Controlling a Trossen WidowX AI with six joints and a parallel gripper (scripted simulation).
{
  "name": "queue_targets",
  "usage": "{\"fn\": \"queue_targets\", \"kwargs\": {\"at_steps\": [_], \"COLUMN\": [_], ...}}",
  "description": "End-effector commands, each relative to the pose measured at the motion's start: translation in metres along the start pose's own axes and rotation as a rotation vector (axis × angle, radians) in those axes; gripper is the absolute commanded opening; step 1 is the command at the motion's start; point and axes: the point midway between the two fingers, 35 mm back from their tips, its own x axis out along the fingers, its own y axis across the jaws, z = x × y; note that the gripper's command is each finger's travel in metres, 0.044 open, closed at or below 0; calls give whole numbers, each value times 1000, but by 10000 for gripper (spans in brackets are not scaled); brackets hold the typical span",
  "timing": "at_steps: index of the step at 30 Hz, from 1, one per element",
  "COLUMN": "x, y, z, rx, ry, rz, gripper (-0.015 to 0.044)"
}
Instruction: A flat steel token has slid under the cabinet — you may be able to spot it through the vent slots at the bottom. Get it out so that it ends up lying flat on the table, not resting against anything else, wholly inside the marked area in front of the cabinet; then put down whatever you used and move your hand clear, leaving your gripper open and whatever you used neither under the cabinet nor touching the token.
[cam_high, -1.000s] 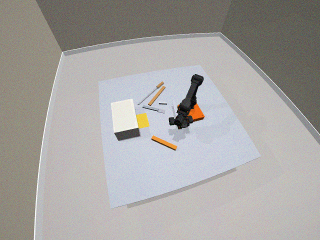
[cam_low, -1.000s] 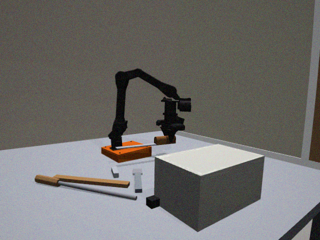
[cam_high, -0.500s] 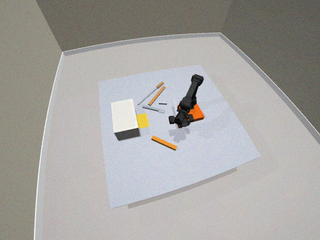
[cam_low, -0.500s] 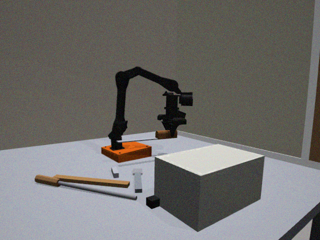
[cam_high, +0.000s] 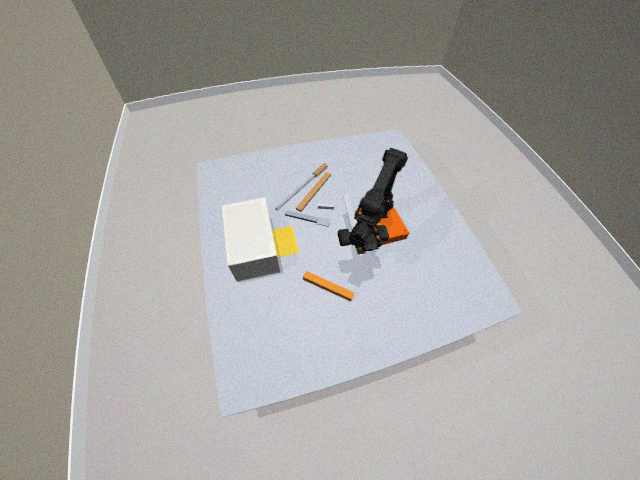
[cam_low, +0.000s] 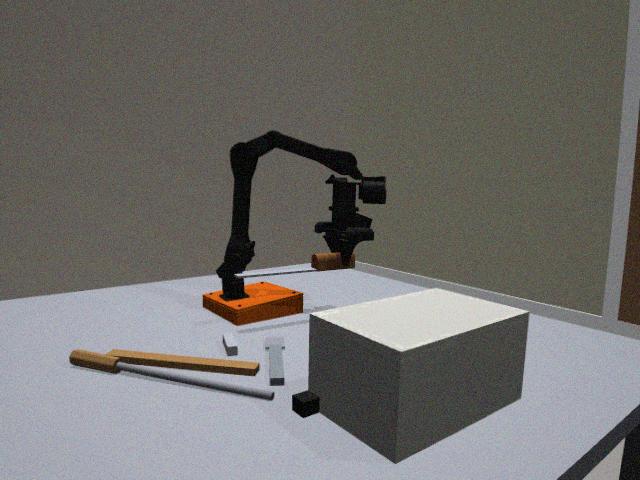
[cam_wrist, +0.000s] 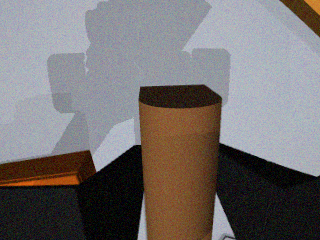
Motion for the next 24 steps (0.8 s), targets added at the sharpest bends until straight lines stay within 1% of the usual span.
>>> {"fn": "queue_targets", "kwargs": {"at_steps": [1,24], "x": [-5,-6], "y": [-1,0], "z": [1,0], "rx": [-32,-213], "ry": [-5,-5], "rz": [-5,-5], "gripper": [0,0]}}
